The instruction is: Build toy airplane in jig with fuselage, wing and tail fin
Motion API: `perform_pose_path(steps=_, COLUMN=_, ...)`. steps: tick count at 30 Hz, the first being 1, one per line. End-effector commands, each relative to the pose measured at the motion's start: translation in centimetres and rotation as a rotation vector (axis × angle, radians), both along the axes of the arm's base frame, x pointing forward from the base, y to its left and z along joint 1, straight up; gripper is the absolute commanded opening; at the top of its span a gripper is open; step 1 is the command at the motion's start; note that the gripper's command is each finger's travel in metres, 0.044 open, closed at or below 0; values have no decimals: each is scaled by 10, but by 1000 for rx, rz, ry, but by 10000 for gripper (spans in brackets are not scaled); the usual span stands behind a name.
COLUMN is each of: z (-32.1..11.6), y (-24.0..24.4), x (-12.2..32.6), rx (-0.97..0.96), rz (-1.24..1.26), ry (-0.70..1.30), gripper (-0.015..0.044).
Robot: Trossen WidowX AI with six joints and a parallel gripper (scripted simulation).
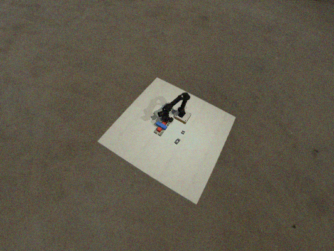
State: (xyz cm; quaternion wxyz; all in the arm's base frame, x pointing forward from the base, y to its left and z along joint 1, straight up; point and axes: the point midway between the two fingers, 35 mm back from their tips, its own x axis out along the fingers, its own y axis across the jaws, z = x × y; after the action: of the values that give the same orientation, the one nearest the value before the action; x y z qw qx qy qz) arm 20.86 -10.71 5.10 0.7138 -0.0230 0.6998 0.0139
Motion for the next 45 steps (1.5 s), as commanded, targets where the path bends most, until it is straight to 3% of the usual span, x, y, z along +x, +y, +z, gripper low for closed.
perform_pose_path(steps=1, z=-3, y=0, x=-1, rx=-1, rz=7, ry=5, gripper=65)
perform_pose_path(steps=7, z=0, y=0, x=0, rx=0, rz=0, ry=0, gripper=5)
perform_pose_path(steps=11, z=0, y=0, x=0, rx=0, rz=0, ry=0, gripper=0)
perform_pose_path(steps=21, z=0, y=0, x=0, rx=0, rz=0, ry=0, gripper=260)
perform_pose_path(steps=30, z=2, y=0, x=0, rx=0, rz=0, ry=0, gripper=260)
perform_pose_path(steps=38, z=88, y=1, x=-1, rx=-1, rz=6, ry=4, gripper=260)
perform_pose_path(steps=45, z=90, y=0, x=2, rx=-2, rz=7, ry=4, gripper=260)
